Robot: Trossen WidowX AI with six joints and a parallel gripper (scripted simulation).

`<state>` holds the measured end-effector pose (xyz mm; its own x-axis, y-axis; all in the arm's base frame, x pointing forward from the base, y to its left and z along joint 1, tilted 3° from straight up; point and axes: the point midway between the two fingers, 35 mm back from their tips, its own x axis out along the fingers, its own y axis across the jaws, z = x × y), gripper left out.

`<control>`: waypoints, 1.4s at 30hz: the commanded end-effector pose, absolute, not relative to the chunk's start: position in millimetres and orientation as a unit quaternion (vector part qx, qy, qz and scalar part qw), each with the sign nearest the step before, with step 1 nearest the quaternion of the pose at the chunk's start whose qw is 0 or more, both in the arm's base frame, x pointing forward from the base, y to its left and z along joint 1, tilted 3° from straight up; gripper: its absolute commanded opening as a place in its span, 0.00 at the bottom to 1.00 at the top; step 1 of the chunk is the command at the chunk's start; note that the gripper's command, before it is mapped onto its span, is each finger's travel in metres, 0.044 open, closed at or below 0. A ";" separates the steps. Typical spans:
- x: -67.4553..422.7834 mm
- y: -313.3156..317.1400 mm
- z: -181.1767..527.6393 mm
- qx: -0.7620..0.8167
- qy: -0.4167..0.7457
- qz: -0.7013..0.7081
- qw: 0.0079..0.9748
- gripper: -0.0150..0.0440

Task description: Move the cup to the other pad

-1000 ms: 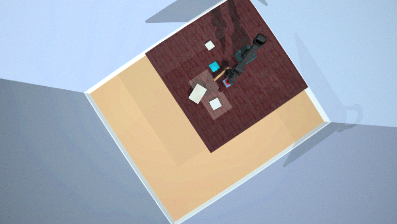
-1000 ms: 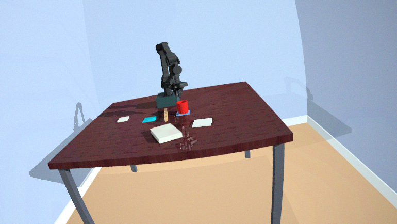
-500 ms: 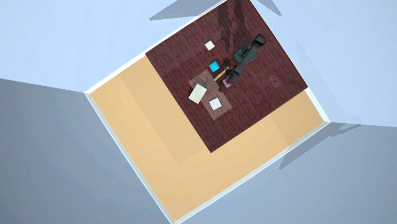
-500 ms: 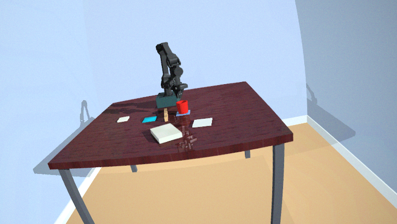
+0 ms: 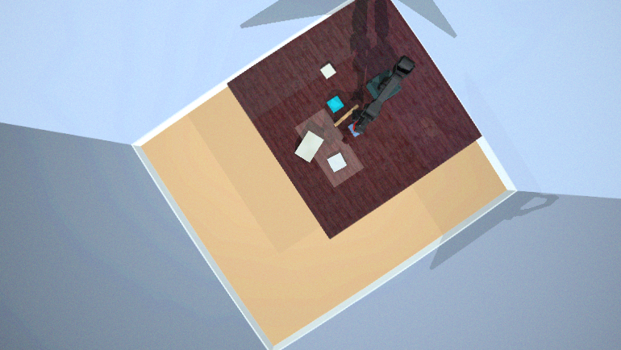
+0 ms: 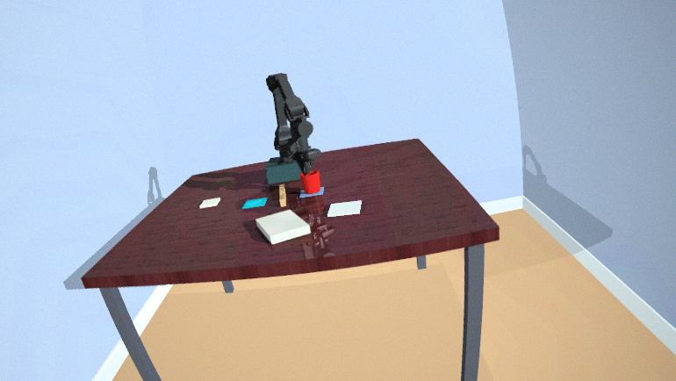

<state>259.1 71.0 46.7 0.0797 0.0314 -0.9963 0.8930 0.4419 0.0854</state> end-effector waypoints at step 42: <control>258.3 71.4 14.5 0.396 0.583 -0.349 0.617 0.27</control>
<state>258.2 71.4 14.2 0.0761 0.0306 -0.9966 0.8933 0.4419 0.0818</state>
